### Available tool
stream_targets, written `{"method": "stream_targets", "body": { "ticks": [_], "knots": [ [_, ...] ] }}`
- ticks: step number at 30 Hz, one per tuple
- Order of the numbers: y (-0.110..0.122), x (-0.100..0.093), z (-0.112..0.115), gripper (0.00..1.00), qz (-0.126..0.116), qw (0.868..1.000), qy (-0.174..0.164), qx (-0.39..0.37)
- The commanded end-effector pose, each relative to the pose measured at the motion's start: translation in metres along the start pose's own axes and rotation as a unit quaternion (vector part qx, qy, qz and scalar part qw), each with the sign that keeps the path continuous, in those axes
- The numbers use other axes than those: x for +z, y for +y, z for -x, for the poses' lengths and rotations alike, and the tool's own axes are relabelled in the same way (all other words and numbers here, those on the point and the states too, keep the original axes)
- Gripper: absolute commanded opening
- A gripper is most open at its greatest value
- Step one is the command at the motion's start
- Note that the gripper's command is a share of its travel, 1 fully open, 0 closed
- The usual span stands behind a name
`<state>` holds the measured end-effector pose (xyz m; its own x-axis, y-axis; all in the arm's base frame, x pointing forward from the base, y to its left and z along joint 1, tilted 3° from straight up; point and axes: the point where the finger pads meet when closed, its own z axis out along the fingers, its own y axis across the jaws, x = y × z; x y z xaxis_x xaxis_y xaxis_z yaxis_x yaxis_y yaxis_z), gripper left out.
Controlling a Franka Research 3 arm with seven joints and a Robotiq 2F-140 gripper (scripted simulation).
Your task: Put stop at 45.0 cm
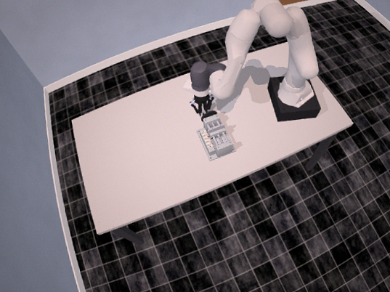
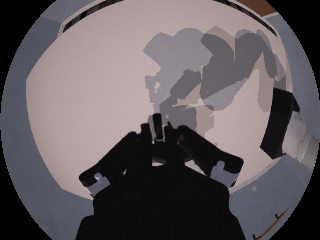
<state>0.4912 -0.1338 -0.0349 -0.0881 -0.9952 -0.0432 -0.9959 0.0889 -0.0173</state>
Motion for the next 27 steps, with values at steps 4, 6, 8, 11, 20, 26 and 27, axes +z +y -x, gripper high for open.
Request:
{"method": "stream_targets", "body": {
  "ticks": [4, 6, 8, 11, 20, 26, 27],
  "knots": [
    [0.006, 0.006, 0.0, 0.04, 0.003, 1.0, 0.0, -0.001],
    [0.008, 0.006, 0.0, 0.04, 0.003, 1.0, 0.0, -0.001],
    [0.009, 0.007, 0.0, 0.04, 0.003, 1.0, 0.0, -0.001],
    [0.01, 0.008, 0.0, 0.04, 0.003, 1.0, 0.0, -0.001],
    [0.016, 0.009, 0.0, 0.04, 0.003, 1.0, 0.0, -0.001],
    [0.022, 0.01, 0.0, 0.04, 0.003, 1.0, 0.0, -0.001],
    [0.022, 0.01, 0.0, 0.04, 0.003, 1.0, 0.0, -0.001]
  ]
}}
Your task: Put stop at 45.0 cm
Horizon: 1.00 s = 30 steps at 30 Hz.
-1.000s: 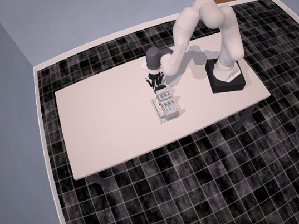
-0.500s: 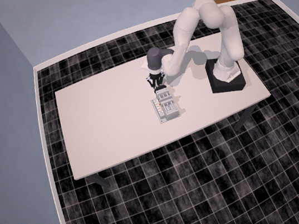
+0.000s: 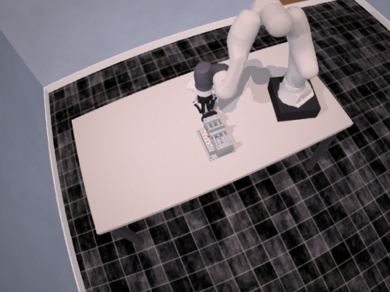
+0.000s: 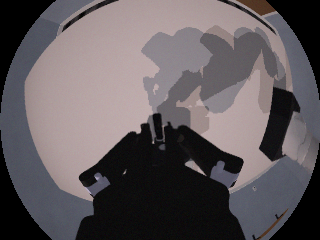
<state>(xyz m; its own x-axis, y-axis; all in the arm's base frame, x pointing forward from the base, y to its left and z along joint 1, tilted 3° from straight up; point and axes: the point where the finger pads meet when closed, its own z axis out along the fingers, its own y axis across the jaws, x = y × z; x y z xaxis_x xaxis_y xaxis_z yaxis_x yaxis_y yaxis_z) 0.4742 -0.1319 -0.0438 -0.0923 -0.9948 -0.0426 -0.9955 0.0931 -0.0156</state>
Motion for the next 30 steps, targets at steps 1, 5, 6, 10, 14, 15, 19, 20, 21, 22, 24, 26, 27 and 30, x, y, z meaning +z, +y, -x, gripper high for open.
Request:
{"method": "stream_targets", "body": {
  "ticks": [1, 5, 6, 10, 14, 15, 19, 20, 21, 22, 24, 26, 27, 30],
  "knots": [
    [0.005, 0.002, 0.0, 0.04, 0.002, 1.0, -0.001, -0.003],
    [0.008, 0.002, 0.0, 0.04, 0.002, 1.0, -0.001, -0.003],
    [0.009, 0.001, 0.0, 0.04, 0.002, 1.0, -0.001, -0.003],
    [0.013, 0.001, 0.0, 0.04, 0.002, 1.0, -0.001, -0.003],
    [0.018, 0.0, 0.0, 0.04, 0.002, 1.0, -0.001, -0.003],
    [0.019, -0.001, 0.0, 0.04, 0.002, 1.0, -0.001, -0.003],
    [0.021, -0.002, 0.0, 0.04, 0.002, 1.0, -0.001, -0.003],
    [0.023, -0.002, 0.0, 0.04, 0.002, 1.0, -0.001, -0.003],
    [0.024, -0.003, 0.0, 0.04, 0.002, 1.0, -0.001, -0.003],
    [0.025, -0.004, 0.0, 0.04, 0.002, 1.0, -0.001, -0.003],
    [0.028, -0.006, 0.0, 0.04, 0.002, 1.0, -0.001, -0.003],
    [0.03, -0.007, 0.0, 0.04, 0.002, 1.0, -0.001, -0.003],
    [0.031, -0.008, 0.0, 0.04, 0.002, 1.0, -0.001, -0.003],
    [0.034, -0.012, 0.0, 0.04, 0.002, 1.0, -0.001, -0.003]
  ]
}}
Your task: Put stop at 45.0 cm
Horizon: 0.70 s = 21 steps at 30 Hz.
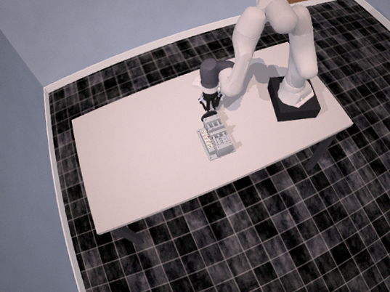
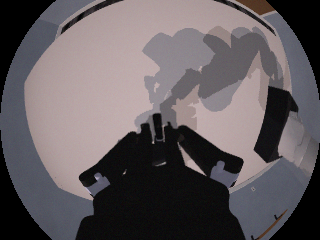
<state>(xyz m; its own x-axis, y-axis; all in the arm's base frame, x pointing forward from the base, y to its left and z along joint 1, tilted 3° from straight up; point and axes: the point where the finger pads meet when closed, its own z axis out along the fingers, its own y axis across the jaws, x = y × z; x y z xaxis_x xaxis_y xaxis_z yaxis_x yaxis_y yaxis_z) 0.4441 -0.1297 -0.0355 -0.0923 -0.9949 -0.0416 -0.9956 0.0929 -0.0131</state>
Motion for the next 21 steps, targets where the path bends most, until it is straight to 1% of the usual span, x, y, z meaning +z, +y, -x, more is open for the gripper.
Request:
{"method": "stream_targets", "body": {
  "ticks": [1, 10, 21],
  "knots": [
    [0.004, -0.004, 0.0, 0.04, 0.001, 1.0, -0.001, -0.003],
    [0.009, -0.013, 0.0, 0.04, 0.001, 1.0, -0.001, -0.003],
    [0.01, -0.034, 0.0, 0.04, 0.001, 1.0, -0.001, -0.003]
  ]
}}
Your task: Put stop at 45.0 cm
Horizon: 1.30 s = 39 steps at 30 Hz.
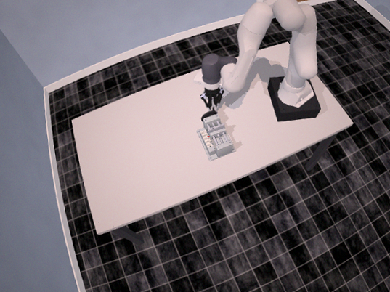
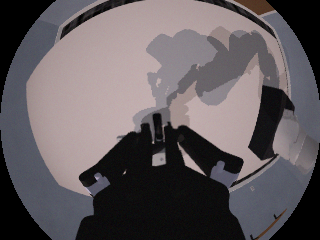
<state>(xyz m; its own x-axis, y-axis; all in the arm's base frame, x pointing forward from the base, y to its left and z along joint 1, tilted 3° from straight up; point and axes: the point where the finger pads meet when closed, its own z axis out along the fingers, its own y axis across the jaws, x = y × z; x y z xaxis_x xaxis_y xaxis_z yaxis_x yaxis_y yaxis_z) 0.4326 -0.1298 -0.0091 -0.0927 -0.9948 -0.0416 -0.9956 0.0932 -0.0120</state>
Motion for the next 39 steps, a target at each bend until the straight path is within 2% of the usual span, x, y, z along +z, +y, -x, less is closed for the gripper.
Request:
{"method": "stream_targets", "body": {
  "ticks": [1, 10, 17, 27, 39],
  "knots": [
    [-0.001, -0.008, 0.0, 0.04, 0.0, 1.0, -0.001, -0.003],
    [-0.015, -0.027, 0.0, 0.04, 0.0, 1.0, -0.001, -0.003],
    [-0.03, -0.032, 0.0, 0.04, 0.0, 1.0, -0.001, -0.003],
    [-0.046, -0.031, 0.0, 0.04, 0.0, 1.0, -0.001, -0.003],
    [-0.063, -0.017, 0.001, 0.04, 0.0, 1.0, -0.001, -0.003]
  ]
}}
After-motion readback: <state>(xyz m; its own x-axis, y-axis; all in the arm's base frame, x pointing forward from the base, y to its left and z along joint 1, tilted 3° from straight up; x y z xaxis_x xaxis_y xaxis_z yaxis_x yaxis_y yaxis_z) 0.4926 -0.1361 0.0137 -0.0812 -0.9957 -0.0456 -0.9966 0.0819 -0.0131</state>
